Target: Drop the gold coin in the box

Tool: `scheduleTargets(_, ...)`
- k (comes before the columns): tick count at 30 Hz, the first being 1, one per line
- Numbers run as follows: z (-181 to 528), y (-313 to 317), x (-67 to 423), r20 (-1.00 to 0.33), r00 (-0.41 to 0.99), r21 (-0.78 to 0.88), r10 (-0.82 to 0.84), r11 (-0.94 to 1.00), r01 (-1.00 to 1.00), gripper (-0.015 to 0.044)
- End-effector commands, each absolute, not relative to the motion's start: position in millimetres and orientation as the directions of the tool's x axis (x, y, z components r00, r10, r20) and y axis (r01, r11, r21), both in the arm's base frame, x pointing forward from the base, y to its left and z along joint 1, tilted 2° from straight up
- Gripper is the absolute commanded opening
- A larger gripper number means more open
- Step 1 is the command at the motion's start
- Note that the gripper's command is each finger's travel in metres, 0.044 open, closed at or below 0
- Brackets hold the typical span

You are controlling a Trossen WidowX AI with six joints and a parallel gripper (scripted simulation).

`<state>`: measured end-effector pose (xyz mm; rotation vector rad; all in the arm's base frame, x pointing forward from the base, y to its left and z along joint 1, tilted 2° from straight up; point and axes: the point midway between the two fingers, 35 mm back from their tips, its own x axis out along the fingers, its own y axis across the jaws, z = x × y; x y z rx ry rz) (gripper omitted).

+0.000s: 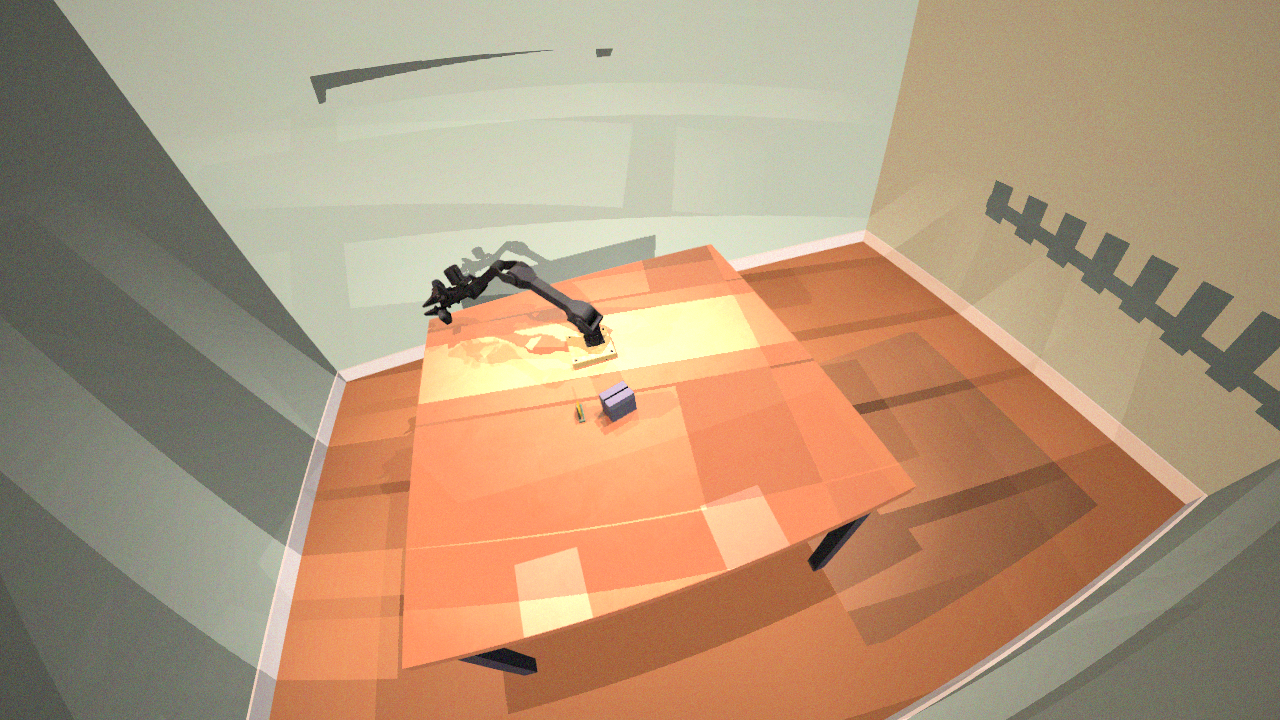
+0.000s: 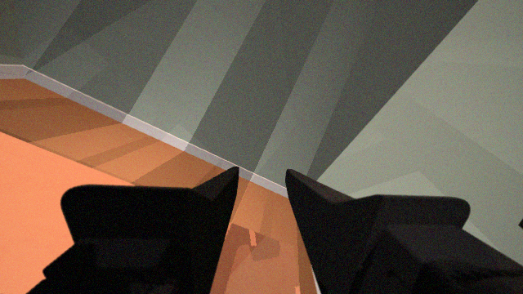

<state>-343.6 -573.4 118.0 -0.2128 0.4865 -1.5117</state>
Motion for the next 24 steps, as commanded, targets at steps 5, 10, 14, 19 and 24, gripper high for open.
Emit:
scheduleTargets(5, 118, -616, -206, -0.318, 0.151, -0.311, -0.936, 0.253, 0.916, 0.0161)
scheduleTargets(10, 118, -623, -118, -0.406, 0.248, -0.247, -0.880, 0.367, 0.897, 0.0161)
scheduleTargets(14, 117, -617, -47, -0.477, 0.319, -0.198, -0.819, 0.454, 0.869, 0.0161)
scheduleTargets(19, 117, -595, 39, -0.566, 0.395, -0.142, -0.724, 0.557, 0.818, 0.0161)
scheduleTargets(24, 116, -556, 120, -0.653, 0.449, -0.091, -0.610, 0.652, 0.753, 0.0161)
